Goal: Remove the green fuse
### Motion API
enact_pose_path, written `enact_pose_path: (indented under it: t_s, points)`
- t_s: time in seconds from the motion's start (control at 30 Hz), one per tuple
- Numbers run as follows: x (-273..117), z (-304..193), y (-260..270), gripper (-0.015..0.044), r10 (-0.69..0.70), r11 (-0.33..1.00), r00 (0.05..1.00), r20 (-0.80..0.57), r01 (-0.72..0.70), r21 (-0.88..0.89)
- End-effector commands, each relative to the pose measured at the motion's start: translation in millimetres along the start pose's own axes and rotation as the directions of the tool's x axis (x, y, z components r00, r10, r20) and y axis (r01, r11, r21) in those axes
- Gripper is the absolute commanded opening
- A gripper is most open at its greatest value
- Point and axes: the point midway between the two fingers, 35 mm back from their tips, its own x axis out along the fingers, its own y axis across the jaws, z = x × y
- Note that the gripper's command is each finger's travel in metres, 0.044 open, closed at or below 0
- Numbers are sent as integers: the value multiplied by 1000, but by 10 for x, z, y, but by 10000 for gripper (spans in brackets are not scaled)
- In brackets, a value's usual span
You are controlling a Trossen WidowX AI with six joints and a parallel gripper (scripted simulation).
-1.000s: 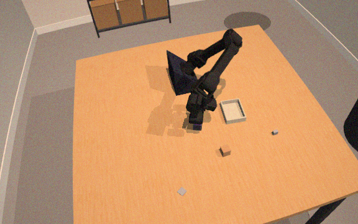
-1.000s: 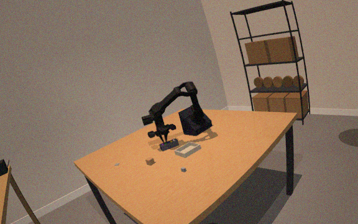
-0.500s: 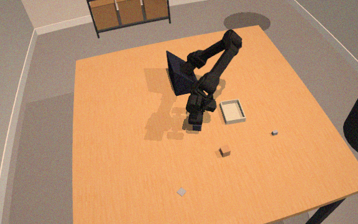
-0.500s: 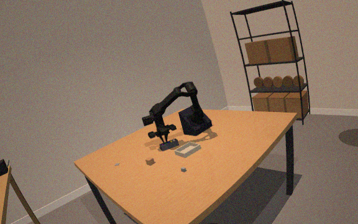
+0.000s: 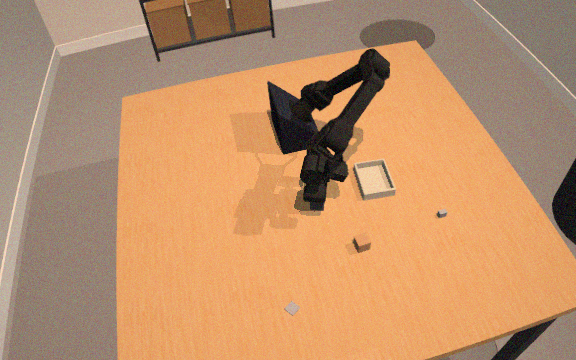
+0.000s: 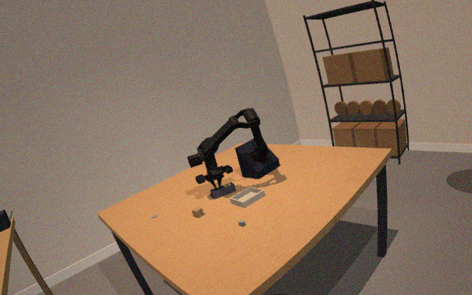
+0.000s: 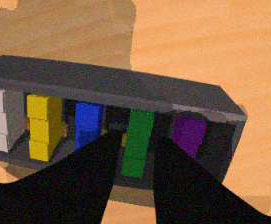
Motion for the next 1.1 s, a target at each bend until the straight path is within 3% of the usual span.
enact_pose_path:
  t_s: [0.0,0.37,1.07]
  points:
    - [12,2,8,74,1,1000,1000,5,-1,5]
    - [2,0,1,1,0,1000,1000,0,0,0]
    - [-83,-2,-4,0,0,1000,1000,0,0,1]
